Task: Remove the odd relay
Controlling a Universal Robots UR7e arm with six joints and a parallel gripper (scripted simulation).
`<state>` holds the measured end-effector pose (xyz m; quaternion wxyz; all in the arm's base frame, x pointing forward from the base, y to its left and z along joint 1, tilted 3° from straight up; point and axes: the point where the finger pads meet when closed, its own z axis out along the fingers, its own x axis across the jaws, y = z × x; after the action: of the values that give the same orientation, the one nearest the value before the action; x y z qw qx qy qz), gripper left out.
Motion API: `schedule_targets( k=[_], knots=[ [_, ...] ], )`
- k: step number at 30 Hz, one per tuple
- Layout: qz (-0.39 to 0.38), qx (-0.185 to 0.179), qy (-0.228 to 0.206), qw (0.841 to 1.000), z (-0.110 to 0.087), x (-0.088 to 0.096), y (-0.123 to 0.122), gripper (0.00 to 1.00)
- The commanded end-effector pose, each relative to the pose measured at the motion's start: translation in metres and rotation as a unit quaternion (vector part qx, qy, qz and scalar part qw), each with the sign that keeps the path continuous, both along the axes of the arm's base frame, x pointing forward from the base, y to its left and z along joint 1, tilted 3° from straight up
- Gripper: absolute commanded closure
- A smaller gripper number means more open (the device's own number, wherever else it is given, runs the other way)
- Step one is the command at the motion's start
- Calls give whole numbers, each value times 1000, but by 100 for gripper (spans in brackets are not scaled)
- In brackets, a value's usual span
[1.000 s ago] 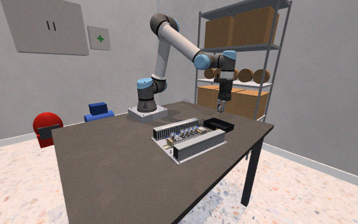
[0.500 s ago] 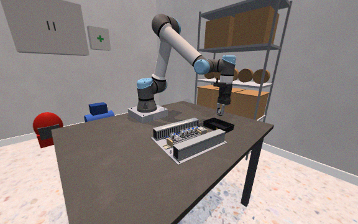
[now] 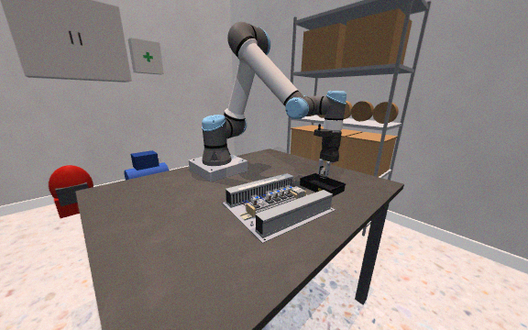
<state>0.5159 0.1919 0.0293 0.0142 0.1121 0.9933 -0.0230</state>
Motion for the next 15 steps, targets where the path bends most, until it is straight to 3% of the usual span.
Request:
schedule_targets(
  k=[1, 15],
  knots=[
    [0, 0, -1, 1000, -14, 1, -1, 100],
    [0, 0, -1, 1000, -34, 1, -2, 100]
  ],
)
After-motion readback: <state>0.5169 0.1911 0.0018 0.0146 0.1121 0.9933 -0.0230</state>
